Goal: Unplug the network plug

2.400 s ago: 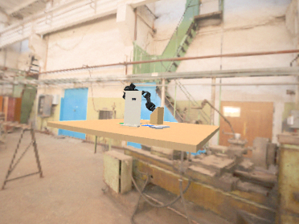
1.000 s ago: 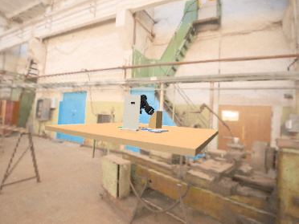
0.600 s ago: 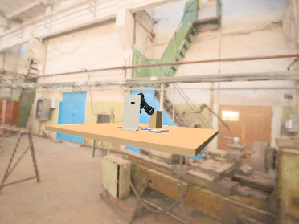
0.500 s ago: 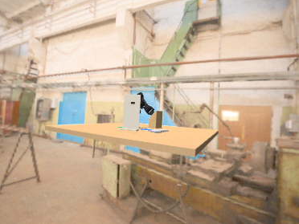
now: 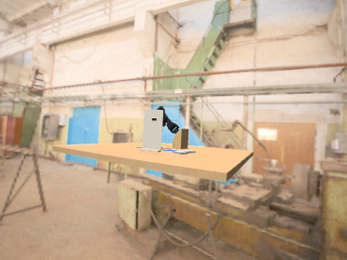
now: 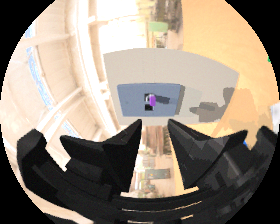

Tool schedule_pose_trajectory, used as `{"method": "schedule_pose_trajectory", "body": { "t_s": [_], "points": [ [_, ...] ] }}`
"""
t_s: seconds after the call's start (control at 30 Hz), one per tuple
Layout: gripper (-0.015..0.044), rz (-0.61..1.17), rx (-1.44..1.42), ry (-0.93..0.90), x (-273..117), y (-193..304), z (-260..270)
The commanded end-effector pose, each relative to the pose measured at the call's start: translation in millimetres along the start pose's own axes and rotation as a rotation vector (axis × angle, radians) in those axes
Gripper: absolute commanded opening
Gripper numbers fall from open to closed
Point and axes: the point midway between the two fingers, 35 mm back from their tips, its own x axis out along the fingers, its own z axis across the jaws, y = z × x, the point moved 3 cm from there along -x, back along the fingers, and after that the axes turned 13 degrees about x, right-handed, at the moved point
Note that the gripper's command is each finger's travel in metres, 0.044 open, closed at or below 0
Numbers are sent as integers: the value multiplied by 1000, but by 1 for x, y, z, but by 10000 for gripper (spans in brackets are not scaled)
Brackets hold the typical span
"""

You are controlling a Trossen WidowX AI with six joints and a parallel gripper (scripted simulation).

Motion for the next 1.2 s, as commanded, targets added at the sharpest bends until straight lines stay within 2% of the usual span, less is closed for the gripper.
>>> {"method": "schedule_pose_trajectory", "body": {
  "t_s": [0.0,1.17],
  "points": [
    [156,-10,1,-6,6,-4,3],
    [156,-11,1,-7,47,-15,5]
  ]
}}
